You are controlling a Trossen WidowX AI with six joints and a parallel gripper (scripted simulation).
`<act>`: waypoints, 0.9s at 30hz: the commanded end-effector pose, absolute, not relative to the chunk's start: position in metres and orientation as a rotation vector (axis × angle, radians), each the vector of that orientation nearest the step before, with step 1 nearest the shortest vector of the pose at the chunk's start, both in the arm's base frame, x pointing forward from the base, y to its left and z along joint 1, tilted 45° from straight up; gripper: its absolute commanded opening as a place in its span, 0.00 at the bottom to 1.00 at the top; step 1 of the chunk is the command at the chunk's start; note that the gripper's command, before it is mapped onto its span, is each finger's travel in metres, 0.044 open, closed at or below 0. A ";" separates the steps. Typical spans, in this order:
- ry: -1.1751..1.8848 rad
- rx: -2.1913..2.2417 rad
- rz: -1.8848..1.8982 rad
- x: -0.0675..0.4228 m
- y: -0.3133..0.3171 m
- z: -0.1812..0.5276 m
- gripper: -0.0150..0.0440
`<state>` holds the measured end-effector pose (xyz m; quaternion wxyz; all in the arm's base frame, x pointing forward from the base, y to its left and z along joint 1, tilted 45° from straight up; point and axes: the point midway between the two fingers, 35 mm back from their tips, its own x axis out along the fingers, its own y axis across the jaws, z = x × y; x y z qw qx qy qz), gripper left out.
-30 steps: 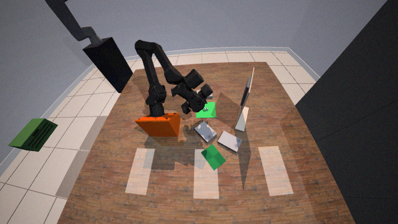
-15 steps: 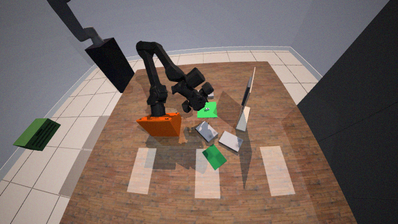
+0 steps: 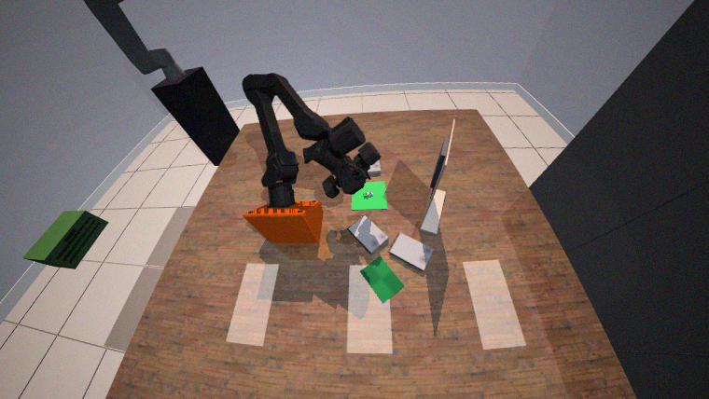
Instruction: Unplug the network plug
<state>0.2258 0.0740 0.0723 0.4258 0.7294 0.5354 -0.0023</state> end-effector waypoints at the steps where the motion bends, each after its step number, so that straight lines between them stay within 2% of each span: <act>1: 1.333 1.822 0.004 0.227 0.071 0.078 0.52; 27: 1.324 1.841 0.021 0.223 0.056 0.100 0.52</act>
